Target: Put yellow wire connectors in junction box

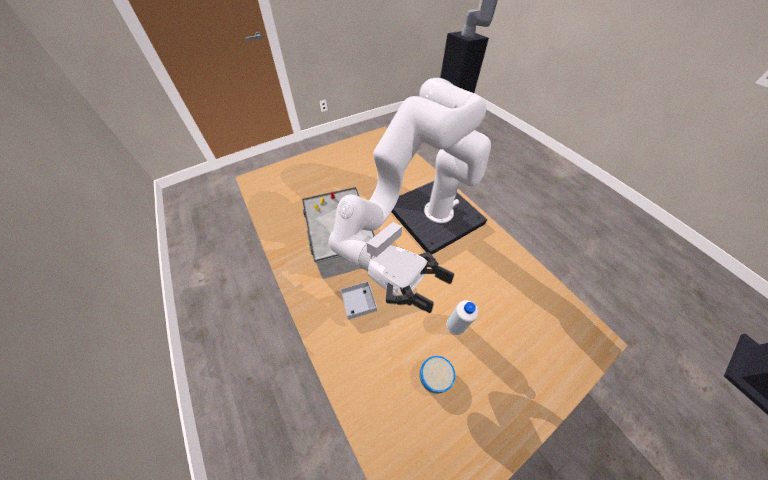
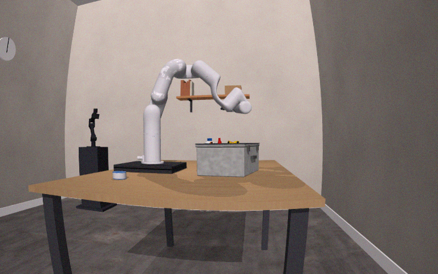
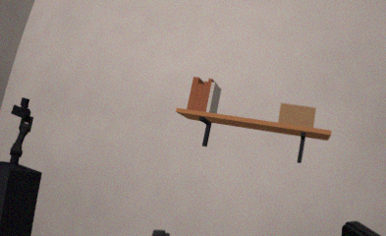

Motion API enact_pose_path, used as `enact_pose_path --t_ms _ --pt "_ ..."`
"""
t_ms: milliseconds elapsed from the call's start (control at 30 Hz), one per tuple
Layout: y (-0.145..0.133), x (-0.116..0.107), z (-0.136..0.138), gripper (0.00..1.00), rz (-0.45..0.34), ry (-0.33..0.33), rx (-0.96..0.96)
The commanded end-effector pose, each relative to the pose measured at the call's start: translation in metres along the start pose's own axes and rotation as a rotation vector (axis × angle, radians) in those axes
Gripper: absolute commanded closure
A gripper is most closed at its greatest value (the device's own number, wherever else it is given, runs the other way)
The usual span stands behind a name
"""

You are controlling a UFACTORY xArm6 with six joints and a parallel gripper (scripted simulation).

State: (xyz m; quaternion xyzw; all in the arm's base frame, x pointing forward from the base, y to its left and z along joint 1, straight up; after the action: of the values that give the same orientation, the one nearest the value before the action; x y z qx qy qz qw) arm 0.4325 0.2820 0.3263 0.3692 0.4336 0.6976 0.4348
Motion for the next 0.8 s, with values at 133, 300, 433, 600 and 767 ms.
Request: enact_pose_path --t_ms 133,300,433,600,767 --pt "0.0016 0.0002 0.001 0.0 0.0 0.001 -0.004" --pt "0.0016 0.0002 0.001 0.0 0.0 0.001 -0.004" --pt "0.0016 0.0002 0.001 0.0 0.0 0.001 -0.004" --pt "0.0016 0.0002 0.001 0.0 0.0 0.001 -0.004" --pt "0.0016 -0.0018 0.0009 0.0 -0.006 0.002 -0.002"
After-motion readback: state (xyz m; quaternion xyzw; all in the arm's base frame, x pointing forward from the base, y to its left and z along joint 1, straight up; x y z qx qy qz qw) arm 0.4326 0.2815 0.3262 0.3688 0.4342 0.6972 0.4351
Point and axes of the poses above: the point where the finger pads meet when closed, its own x axis out along the fingers, its own z axis across the jaws, y = z × x, the point moved 9 cm from there along -x, back along the fingers, and after that the axes turned 9 degrees about -x, right-handed, at the moved point
